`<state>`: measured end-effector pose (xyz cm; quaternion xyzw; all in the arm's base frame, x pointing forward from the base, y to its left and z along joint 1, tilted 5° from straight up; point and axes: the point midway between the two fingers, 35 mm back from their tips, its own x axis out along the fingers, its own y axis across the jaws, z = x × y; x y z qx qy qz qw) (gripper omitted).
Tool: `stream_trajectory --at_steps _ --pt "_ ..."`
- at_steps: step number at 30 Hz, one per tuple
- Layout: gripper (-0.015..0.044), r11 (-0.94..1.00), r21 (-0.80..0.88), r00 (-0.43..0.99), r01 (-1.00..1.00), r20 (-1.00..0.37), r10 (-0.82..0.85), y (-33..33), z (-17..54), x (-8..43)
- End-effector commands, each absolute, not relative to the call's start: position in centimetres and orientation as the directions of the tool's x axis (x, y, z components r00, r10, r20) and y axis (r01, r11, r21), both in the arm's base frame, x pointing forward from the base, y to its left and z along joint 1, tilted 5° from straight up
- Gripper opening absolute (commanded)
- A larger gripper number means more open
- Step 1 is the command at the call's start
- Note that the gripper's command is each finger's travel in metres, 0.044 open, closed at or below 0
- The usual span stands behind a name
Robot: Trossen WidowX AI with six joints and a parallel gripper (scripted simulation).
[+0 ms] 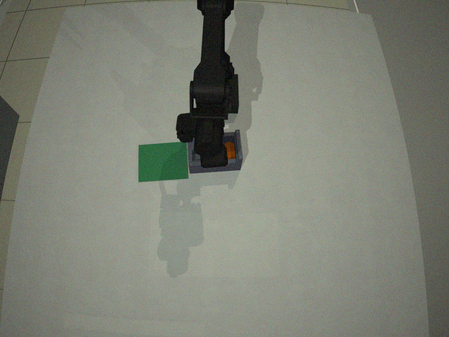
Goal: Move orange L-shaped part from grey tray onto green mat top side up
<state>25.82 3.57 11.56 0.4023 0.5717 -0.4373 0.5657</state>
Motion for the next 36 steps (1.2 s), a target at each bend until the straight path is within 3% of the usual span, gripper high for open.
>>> stream_trajectory --at_steps 1,36 --pt "0.028 0.279 -0.054 -0.044 0.959 -0.998 -0.04 3.4 10.2 25.6" --pt "0.028 0.279 -0.054 -0.044 0.959 -0.998 -0.04 3.1 4.4 25.3"
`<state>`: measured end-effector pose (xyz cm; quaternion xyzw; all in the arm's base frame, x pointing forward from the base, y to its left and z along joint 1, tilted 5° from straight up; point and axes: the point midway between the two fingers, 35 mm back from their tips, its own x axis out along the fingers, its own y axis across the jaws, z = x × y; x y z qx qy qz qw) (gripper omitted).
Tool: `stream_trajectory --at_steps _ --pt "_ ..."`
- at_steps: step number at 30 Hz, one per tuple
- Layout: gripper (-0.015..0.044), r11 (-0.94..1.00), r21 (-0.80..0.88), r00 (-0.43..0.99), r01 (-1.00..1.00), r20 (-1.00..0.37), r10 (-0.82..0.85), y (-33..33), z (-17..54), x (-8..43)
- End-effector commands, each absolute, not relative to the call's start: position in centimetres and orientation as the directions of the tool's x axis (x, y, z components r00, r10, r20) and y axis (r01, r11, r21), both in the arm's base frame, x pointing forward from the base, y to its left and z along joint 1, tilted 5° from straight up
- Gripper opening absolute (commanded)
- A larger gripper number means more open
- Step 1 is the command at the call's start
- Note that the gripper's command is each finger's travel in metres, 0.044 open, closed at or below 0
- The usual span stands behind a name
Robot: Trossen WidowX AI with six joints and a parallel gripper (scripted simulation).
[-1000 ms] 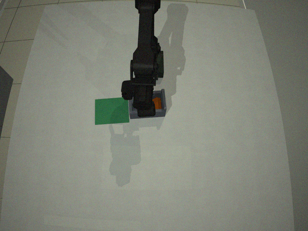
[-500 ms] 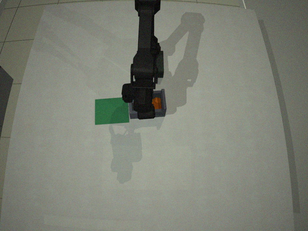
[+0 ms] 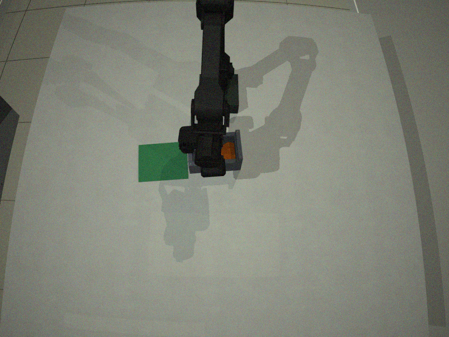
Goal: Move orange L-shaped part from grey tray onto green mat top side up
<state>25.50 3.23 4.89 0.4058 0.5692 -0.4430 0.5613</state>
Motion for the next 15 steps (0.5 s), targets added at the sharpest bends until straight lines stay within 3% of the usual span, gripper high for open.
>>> stream_trajectory --at_steps 1,3,8,15 --pt "0.028 0.279 -0.054 -0.044 0.959 -0.998 -0.04 3.11 4.25 25.32" --pt "0.028 0.279 -0.054 -0.045 0.959 -0.998 -0.04 3.11 4.15 25.3" --pt "0.0149 0.277 -0.05 -0.042 0.959 -0.998 -0.036 3.21 4.48 25.42" --pt "0.0102 0.277 -0.05 -0.042 0.959 -0.998 -0.036 3.21 4.48 25.42"
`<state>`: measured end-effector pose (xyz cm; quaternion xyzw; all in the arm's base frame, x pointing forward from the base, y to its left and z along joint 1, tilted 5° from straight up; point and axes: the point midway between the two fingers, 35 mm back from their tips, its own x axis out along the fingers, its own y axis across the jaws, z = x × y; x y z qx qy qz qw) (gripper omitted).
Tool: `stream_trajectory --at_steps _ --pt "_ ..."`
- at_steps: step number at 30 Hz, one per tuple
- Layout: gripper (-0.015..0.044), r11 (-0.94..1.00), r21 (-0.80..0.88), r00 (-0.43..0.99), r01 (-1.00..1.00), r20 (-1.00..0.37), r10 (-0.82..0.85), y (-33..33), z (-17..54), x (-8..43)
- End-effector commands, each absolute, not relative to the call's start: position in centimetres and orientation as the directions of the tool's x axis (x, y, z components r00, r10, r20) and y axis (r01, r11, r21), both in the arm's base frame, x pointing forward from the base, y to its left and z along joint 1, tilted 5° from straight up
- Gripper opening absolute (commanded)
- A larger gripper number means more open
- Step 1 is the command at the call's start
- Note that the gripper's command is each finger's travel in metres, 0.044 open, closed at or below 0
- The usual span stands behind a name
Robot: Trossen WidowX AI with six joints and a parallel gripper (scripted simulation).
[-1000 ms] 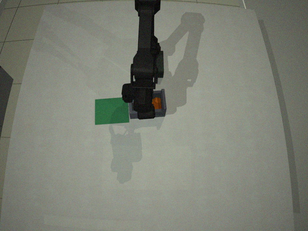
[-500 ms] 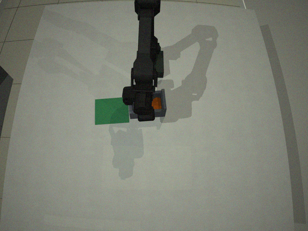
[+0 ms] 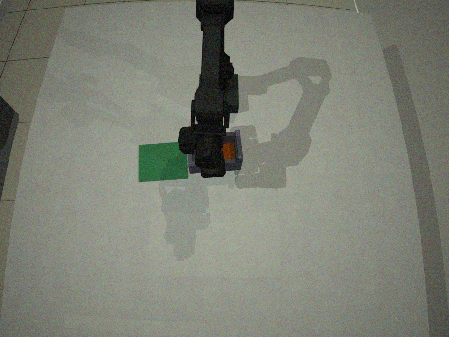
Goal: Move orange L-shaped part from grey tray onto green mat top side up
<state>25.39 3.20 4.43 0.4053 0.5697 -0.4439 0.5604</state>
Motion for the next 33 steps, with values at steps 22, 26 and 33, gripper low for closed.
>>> stream_trajectory --at_steps 22,26,33 --pt "0.0 0.278 -0.052 -0.043 0.959 -0.998 -0.038 3.2 5.9 25.5" --pt "0.0 0.279 -0.053 -0.044 0.959 -0.998 -0.039 3.2 6.6 25.5" --pt "0.0 0.279 -0.053 -0.044 0.959 -0.998 -0.04 3.3 7.7 25.5"
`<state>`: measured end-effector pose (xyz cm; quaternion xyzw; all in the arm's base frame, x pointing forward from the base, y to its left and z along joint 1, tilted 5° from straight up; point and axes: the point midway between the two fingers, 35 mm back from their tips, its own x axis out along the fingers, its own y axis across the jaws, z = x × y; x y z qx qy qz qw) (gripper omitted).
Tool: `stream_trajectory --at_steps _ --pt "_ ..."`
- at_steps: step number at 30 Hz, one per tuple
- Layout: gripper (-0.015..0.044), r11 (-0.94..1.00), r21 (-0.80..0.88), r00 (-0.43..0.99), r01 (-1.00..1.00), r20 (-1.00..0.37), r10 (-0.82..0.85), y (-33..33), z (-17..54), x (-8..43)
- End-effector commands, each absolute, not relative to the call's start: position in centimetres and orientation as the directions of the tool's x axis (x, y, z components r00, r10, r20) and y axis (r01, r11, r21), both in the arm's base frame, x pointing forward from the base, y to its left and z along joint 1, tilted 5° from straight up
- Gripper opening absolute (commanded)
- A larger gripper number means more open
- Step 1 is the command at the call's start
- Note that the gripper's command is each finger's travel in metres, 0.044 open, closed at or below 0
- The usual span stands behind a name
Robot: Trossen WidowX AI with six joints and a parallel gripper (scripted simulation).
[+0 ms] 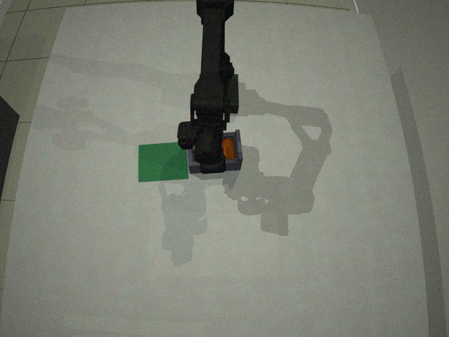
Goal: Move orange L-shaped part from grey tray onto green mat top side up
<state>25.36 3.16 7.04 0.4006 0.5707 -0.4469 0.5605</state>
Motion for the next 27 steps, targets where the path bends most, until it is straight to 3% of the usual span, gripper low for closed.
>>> stream_trajectory --at_steps 1,27 --pt "0.0 0.279 -0.054 -0.044 0.959 -0.998 -0.04 3.3 7.8 25.5" --pt "0.0 0.279 -0.054 -0.044 0.959 -0.998 -0.04 3.4 12.1 25.7"
